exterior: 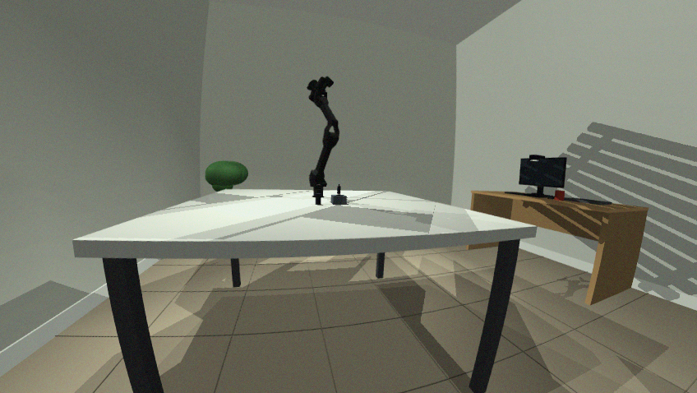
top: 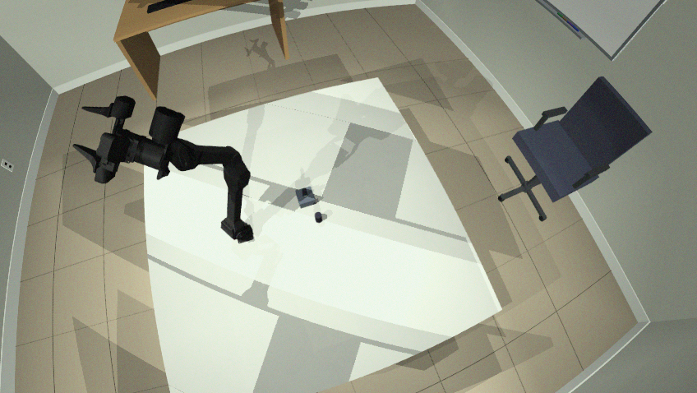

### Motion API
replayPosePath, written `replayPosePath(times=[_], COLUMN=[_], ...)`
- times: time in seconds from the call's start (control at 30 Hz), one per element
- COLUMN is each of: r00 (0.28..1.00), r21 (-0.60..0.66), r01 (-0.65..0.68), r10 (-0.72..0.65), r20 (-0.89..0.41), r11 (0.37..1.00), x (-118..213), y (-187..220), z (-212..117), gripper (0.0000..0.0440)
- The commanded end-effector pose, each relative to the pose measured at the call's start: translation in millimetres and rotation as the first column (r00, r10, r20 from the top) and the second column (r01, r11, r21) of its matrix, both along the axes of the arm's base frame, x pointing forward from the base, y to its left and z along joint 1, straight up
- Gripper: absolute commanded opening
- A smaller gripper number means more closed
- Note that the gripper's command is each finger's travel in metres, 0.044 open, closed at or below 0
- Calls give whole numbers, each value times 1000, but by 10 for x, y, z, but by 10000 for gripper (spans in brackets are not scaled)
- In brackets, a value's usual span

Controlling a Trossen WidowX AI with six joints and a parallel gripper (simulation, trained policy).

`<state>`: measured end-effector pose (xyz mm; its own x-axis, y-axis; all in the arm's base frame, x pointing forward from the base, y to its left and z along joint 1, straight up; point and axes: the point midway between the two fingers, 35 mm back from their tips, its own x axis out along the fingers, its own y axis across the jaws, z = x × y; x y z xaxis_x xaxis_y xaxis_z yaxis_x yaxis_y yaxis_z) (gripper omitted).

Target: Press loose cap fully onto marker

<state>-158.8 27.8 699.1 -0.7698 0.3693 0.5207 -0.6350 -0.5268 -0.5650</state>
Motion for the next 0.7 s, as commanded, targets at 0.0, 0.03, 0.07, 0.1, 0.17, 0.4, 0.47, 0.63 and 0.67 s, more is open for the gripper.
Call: replayPosePath(times=[0.0, 0.03, 0.07, 0.1, 0.17, 0.4, 0.47, 0.63, 0.67], r00=[1000, 1000, 999, 999, 997, 987, 983, 970, 967], r21=[1, 0, 0, 0, 1, 7, 8, 11, 12], r01=[-10, -21, -34, -48, -75, -157, -180, -235, -246], r10=[10, 21, 34, 48, 75, 157, 179, 233, 244], r20=[3, 5, 7, 9, 14, 39, 47, 68, 72], r11=[1000, 1000, 999, 999, 997, 988, 984, 972, 969], x=[-8, -15, -21, -28, -42, -91, -103, -125, -129], y=[-17, -35, -55, -77, -121, -272, -314, -419, -440], z=[-5, -10, -15, -21, -34, -91, -109, -153, -162], gripper=[374, 348, 323, 297, 248, 235, 240, 251, 253])
